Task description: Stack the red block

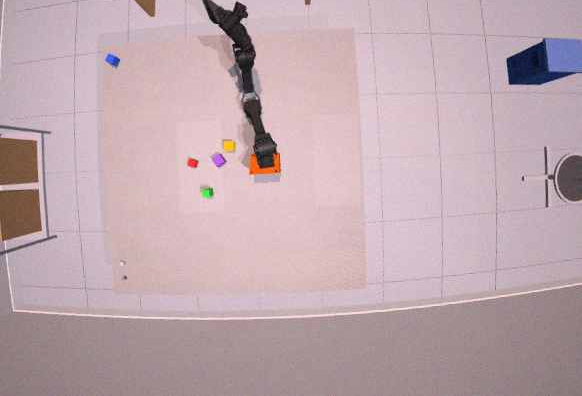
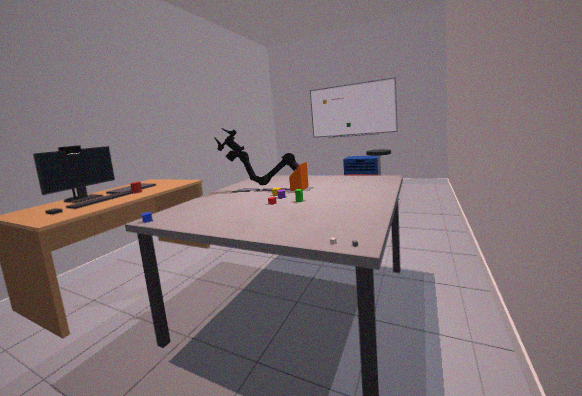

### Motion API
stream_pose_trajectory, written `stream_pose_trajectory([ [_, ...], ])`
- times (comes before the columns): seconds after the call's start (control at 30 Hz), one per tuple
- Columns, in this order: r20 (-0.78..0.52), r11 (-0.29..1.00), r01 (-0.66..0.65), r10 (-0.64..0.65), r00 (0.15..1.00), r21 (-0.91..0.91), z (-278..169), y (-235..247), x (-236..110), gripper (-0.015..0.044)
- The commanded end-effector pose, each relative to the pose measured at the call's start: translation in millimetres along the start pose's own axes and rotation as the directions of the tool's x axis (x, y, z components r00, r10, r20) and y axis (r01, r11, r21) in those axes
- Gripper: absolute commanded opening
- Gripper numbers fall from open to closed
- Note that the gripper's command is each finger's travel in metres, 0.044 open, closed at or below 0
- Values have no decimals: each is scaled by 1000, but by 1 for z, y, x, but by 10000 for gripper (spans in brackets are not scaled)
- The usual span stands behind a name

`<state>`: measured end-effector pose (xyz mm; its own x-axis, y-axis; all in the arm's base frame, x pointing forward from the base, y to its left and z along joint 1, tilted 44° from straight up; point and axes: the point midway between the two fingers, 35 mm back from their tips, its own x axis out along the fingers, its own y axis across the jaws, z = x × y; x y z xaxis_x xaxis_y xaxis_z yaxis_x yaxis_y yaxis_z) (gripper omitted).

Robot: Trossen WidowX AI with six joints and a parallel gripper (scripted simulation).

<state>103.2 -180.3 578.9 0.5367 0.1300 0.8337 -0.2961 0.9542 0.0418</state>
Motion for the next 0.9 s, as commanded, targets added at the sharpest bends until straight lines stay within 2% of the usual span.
stream_pose_trajectory([
  [0.0, -1, 1000, -3, 3, 1000, -3, 1, 2, 0, 426],
  [0.2, -57, 991, -107, 102, 993, -86, 9, 73, 14, 440],
  [0.4, -168, 965, -210, 184, 968, -157, -5, 146, 28, 440],
  [0.63, -339, 930, -304, 224, 914, -207, -49, 218, 41, 440],
  [0.87, -522, 892, -380, 210, 827, -243, -116, 272, 47, 440],
])
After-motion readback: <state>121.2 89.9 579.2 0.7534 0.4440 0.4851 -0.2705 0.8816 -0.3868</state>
